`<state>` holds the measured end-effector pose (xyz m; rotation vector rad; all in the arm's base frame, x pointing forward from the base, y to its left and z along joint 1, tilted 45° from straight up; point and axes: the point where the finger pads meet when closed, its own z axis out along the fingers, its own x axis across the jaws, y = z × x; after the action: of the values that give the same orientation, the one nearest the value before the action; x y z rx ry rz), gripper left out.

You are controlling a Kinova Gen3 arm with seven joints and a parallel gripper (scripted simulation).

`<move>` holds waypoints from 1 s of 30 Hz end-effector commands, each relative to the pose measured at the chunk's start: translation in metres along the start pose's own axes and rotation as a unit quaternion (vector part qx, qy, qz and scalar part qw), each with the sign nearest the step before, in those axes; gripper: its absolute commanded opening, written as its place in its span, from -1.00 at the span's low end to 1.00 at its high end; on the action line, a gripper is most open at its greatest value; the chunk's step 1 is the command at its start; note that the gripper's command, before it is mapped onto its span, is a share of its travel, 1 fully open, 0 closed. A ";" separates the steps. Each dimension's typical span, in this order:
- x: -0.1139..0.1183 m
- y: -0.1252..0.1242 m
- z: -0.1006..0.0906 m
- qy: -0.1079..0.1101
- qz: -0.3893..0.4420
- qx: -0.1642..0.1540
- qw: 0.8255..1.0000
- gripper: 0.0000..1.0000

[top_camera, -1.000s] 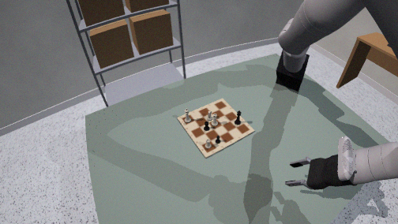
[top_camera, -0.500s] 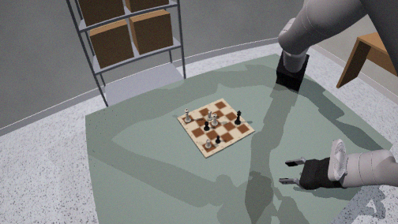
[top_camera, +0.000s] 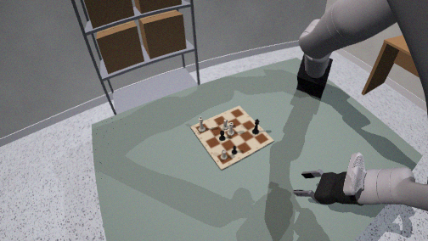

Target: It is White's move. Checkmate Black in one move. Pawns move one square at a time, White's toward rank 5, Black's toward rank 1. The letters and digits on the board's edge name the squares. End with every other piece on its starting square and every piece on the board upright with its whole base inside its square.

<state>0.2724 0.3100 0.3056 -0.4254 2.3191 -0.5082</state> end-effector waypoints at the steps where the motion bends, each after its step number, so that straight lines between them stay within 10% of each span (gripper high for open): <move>1: 0.002 -0.003 0.011 0.012 0.025 0.011 1.000 1.00; 30: 0.007 -0.012 0.040 0.042 0.091 0.039 0.994 1.00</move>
<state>0.2959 0.2883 0.2813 -0.1627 2.3819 -0.5246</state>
